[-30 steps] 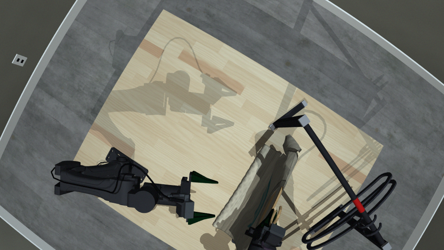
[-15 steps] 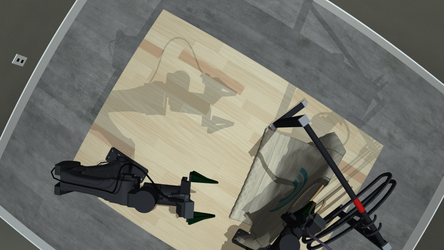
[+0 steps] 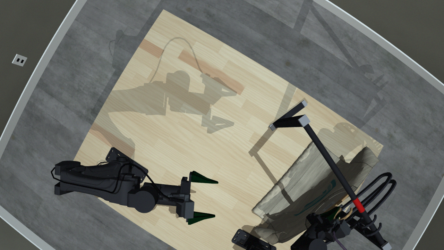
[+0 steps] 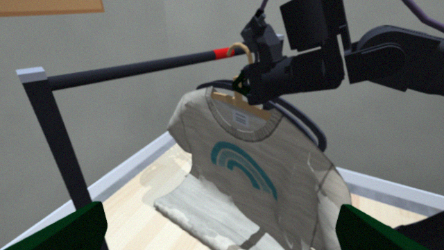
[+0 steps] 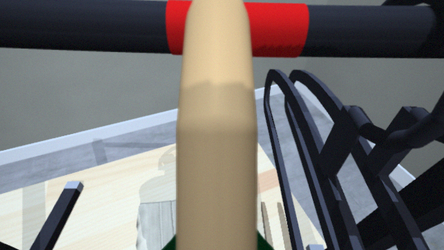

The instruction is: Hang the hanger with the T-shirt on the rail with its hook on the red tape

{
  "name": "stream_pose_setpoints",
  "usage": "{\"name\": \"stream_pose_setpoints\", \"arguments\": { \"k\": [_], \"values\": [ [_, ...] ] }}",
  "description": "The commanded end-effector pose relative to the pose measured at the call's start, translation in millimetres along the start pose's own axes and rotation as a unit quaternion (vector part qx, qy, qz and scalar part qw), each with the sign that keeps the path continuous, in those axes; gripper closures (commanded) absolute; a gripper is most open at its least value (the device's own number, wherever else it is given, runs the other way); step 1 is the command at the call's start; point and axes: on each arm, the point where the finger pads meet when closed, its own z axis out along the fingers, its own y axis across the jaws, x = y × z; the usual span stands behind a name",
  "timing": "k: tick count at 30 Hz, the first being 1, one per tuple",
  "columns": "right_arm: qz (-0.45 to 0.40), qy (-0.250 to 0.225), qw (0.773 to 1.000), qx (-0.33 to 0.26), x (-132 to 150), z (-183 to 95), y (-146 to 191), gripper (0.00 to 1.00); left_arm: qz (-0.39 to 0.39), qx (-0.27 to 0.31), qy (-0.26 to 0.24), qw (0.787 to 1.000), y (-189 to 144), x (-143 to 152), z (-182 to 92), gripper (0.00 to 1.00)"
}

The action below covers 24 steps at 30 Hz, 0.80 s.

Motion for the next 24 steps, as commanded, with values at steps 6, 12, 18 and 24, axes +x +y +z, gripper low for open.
{"name": "stream_pose_setpoints", "arguments": {
  "k": [6, 12, 18, 24],
  "values": [
    [0.007, -0.018, 1.0, 0.004, -8.5, 4.1, -6.0, 0.99, 0.003, 0.007, -0.033, 0.999, -3.6, -27.4, -8.4, 0.0],
    [0.007, -0.019, 1.0, 0.0, -23.0, -0.4, -2.1, 0.99, 0.003, 0.007, -0.033, 0.999, -3.6, -27.4, -8.4, 0.0],
    [0.011, -0.031, 0.999, -0.002, -35.2, -3.8, -1.3, 0.99, 0.003, 0.007, -0.033, 0.999, -3.6, -27.4, -8.4, 0.0],
    [0.009, -0.04, 0.999, -0.01, -41.2, 0.8, 1.2, 0.99, 0.003, 0.007, -0.033, 0.999, -3.6, -27.4, -8.4, 0.0]
  ]
}}
